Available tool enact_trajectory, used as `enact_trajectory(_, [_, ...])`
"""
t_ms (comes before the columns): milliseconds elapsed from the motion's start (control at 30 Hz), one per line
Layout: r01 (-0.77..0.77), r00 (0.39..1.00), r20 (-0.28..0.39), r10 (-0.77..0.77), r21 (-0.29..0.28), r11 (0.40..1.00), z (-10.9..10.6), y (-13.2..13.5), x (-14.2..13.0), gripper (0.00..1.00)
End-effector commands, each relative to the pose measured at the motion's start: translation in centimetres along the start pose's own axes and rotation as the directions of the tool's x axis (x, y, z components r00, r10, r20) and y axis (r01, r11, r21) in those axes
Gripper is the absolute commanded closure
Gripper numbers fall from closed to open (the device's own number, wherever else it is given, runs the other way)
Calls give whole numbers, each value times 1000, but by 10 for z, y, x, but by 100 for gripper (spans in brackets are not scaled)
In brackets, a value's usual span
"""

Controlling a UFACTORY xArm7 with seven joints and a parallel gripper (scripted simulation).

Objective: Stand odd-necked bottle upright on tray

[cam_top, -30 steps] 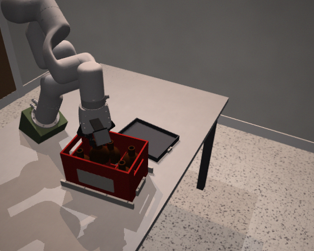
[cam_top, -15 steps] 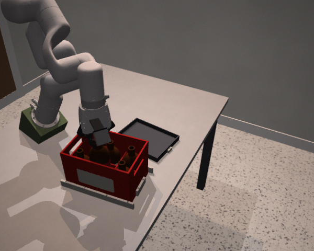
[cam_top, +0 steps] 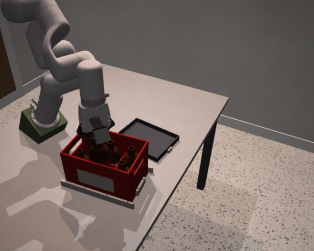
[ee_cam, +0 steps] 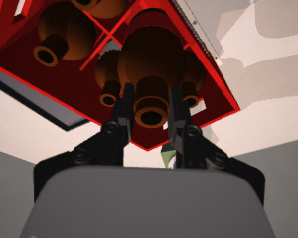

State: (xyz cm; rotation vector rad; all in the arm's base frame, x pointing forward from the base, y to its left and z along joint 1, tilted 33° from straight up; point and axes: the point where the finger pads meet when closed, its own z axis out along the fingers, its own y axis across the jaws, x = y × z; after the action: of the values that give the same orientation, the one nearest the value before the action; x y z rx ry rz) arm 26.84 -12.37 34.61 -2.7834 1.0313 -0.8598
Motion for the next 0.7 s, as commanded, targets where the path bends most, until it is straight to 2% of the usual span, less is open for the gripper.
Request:
enact_trajectory(0, [0,1000,-4,0,1,1000,-6,0,1,100])
enact_trajectory(667, [0,1000,-4,0,1,1000,-27,0,1,100])
